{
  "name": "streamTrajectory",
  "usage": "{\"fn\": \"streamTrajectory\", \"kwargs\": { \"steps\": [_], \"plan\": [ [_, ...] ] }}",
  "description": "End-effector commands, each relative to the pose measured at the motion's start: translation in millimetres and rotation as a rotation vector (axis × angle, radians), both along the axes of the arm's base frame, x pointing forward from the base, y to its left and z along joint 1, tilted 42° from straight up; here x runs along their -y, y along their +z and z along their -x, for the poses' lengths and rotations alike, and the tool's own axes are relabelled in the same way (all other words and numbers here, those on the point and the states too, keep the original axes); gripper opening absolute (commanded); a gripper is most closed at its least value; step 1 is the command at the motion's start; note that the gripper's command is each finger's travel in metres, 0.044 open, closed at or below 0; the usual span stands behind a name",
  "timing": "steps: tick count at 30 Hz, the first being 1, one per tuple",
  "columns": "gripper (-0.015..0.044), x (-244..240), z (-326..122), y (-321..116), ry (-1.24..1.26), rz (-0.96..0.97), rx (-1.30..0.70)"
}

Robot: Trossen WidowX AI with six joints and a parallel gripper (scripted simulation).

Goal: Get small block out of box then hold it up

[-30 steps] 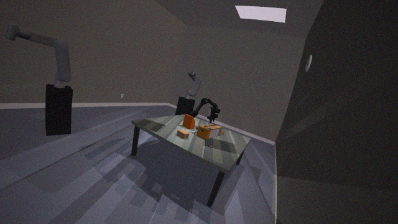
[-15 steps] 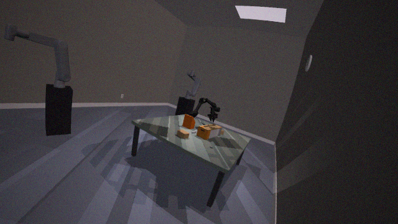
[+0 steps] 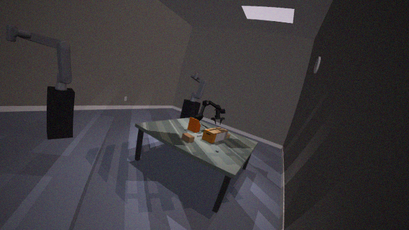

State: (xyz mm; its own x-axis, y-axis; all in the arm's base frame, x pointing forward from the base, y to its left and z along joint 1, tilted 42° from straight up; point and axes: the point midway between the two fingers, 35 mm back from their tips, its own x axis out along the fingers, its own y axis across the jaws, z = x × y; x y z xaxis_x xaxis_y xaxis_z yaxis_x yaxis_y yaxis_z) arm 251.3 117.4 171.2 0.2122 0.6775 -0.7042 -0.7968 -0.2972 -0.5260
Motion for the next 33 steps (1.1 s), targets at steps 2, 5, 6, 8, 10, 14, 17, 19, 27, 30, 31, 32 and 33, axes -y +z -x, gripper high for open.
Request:
{"fn": "streamTrajectory", "kwargs": {
  "steps": [2, 5, 6, 8, 10, 14, 17, 19, 27, 30, 31, 32, 33],
  "plan": [
    [0.0285, 0, 14, 5, 0.612, 0.29, 0.711],
    [0.0285, 0, 14, 5, 0.612, 0.29, 0.711],
    [0.0285, 0, 14, 5, 0.612, 0.29, 0.711],
    [0.0285, 0, 14, 5, 0.612, 0.29, 0.711],
    [0.0285, 0, 14, 5, 0.612, 0.29, 0.711],
    [0.0285, 0, 14, 5, 0.612, 0.29, 0.711],
    [0.0285, 0, 14, 5, 0.612, 0.29, 0.711],
    [0.0285, -6, 13, -2, 0.614, 0.291, 0.709],
    [0.0285, -62, 23, -65, 0.611, 0.286, 0.712],
    [0.0285, -62, 23, -65, 0.611, 0.286, 0.712],
    [0.0285, -63, 23, -66, 0.611, 0.286, 0.712],
    [0.0285, -64, 23, -67, 0.611, 0.286, 0.712],
    [0.0285, -65, 23, -68, 0.612, 0.286, 0.711]
  ]
}}
